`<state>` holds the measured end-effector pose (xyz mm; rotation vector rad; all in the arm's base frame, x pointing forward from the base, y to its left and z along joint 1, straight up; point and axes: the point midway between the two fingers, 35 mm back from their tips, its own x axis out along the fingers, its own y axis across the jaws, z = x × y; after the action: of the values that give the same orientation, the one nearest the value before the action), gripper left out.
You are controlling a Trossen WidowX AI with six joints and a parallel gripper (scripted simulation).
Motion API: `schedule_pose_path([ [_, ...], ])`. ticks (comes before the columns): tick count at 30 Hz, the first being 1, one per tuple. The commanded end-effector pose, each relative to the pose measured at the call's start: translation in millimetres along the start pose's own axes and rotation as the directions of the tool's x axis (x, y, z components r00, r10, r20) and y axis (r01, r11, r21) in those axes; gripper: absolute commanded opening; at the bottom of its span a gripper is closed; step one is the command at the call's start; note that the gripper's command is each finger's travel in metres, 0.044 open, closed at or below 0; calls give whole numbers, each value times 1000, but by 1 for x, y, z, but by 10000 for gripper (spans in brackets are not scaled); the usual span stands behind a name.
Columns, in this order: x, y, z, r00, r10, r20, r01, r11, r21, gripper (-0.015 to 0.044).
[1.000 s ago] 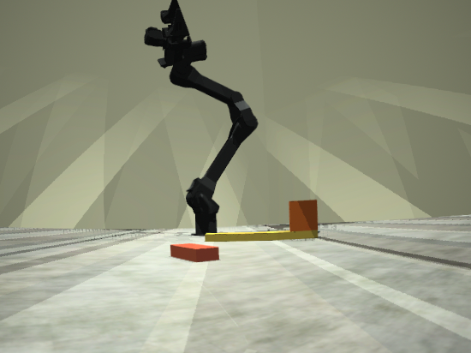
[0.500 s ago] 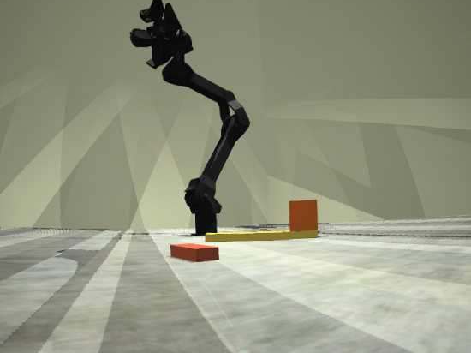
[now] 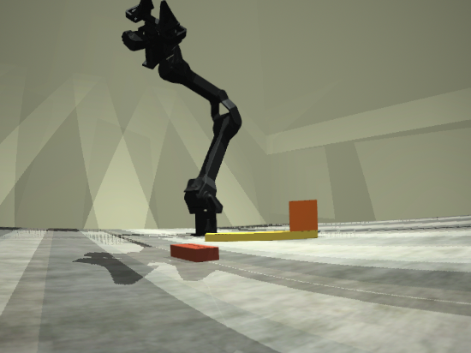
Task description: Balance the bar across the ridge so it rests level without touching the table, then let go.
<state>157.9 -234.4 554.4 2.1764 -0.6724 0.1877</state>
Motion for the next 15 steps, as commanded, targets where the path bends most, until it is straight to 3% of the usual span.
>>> schedule_pose_path([
  [1,10,-11,13,999,-24,28,23,998,54,315],
  [15,43,-70,50,977,-169,127,138,965,225,315],
])
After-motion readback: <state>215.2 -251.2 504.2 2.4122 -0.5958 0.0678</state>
